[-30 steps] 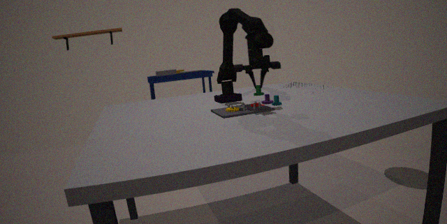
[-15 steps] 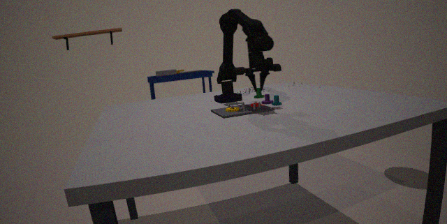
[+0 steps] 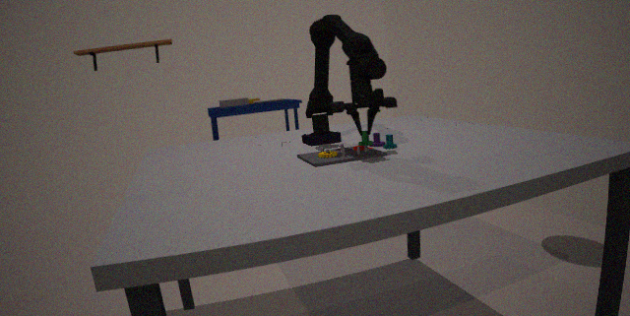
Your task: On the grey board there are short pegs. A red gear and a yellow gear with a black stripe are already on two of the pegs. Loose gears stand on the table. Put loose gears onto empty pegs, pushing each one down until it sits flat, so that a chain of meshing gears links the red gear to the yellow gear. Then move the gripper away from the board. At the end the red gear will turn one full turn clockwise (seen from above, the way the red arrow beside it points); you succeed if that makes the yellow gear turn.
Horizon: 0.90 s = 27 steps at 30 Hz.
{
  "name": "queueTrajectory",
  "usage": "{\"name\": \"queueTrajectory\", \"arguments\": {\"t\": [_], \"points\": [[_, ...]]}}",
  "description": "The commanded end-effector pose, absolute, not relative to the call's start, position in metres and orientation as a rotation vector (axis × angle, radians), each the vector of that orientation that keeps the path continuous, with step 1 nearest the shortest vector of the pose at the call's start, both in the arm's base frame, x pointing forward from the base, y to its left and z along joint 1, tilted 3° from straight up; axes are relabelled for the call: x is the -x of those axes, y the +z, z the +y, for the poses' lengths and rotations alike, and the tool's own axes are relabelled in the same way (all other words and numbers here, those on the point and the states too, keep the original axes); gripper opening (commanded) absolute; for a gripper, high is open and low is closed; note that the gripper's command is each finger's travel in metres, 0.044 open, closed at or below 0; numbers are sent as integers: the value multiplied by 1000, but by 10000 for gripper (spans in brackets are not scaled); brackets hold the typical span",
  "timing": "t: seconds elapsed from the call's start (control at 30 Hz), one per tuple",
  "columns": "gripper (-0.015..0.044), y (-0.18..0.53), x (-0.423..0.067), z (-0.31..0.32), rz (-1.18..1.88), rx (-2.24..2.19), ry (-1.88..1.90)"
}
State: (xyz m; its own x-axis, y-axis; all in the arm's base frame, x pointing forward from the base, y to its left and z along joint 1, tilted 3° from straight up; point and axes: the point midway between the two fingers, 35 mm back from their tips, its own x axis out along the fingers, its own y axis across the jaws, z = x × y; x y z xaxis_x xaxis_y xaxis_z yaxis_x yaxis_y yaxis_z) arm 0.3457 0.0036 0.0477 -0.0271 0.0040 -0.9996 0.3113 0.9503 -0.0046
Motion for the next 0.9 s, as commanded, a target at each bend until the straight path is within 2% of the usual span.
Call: {"name": "queueTrajectory", "arguments": {"t": [0.0, 0.37, 0.87], "points": [[0, 40, -345, 3, 1579, -316, -327], [0, 36, -344, 2, 1541, -503, -520], [0, 33, -344, 3, 1588, -252, -260]]}}
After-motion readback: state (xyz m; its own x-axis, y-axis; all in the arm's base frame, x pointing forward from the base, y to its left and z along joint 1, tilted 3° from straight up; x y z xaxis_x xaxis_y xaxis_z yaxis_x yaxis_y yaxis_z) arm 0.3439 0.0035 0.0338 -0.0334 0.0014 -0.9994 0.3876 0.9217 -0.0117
